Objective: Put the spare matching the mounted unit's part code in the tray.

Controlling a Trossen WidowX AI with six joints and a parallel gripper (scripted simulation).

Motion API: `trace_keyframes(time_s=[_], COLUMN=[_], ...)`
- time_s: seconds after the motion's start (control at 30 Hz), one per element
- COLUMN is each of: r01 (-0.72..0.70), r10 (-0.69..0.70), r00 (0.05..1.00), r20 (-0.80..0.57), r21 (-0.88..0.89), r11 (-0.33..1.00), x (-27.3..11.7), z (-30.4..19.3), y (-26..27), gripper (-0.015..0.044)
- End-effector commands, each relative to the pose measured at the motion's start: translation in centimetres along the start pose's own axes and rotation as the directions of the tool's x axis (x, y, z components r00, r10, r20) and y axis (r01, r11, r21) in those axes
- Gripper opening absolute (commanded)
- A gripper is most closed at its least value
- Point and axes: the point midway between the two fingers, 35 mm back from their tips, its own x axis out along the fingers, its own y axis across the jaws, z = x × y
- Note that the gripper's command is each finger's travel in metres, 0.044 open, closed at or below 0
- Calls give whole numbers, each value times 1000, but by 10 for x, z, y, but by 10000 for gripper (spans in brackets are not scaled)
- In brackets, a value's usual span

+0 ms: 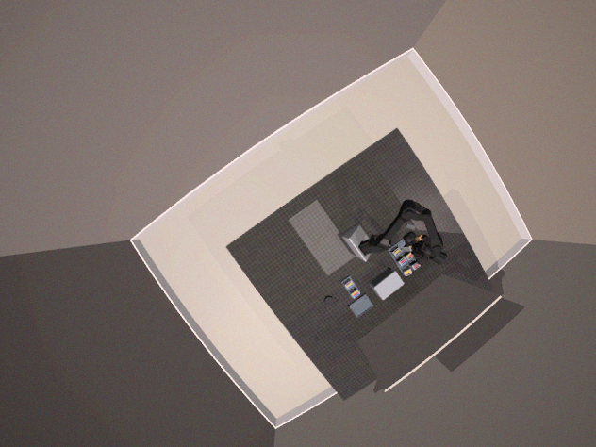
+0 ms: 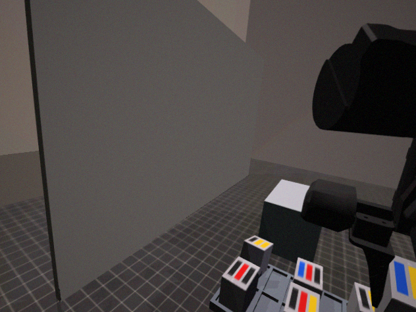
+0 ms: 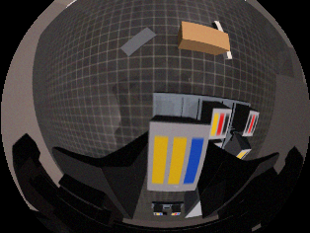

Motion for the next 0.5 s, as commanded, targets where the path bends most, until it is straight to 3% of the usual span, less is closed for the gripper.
trace_keyframes(time_s=[0.0,0.47], r01=[1,0], r10=[-1,0], r00=[1000,1000], r20=[-2,-1], r21=[-3,-7], r11=[1000,1000], x=[-6,-71], z=[0,6], y=[-1,4], gripper=[0,0])
